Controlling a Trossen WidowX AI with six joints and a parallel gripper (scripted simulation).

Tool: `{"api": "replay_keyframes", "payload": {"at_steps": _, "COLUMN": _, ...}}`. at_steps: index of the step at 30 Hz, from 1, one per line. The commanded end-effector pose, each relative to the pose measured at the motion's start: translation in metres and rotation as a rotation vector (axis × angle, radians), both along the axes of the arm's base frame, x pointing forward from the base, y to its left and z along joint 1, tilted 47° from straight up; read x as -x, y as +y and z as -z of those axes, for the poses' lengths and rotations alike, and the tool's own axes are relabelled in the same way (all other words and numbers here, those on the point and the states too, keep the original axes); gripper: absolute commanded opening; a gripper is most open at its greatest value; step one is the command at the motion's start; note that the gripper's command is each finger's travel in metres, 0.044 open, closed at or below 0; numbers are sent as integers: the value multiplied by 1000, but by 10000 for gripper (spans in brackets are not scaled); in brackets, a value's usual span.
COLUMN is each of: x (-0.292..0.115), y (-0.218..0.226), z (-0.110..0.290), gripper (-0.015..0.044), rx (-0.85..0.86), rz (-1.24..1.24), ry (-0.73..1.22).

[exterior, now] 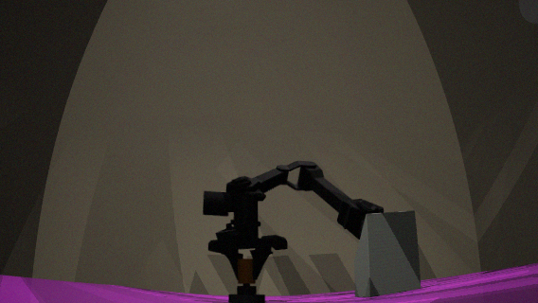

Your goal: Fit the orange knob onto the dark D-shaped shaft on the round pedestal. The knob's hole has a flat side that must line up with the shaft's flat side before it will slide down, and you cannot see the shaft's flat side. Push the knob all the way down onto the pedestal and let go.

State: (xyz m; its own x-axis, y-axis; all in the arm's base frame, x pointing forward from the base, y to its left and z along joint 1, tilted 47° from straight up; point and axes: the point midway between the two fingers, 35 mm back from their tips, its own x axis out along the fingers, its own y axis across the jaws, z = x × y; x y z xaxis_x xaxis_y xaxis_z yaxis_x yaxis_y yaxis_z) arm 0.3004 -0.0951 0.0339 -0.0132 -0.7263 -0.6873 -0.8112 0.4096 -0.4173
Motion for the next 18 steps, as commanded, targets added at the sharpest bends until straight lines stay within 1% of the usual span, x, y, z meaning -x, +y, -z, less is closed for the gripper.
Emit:
{"api": "replay_keyframes", "payload": {"at_steps": 1, "x": 0, "y": -2, "z": 3, "gripper": 0, "rx": 3, "rz": -6, "ry": 1}}
{"api": "replay_keyframes", "payload": {"at_steps": 12, "x": 0, "y": -4, "z": 4, "gripper": 0, "rx": 0, "rz": 0, "ry": 0}}
{"api": "replay_keyframes", "payload": {"at_steps": 18, "x": 0, "y": -4, "z": 4, "gripper": 158, "rx": 0, "rz": 0, "ry": 0}}
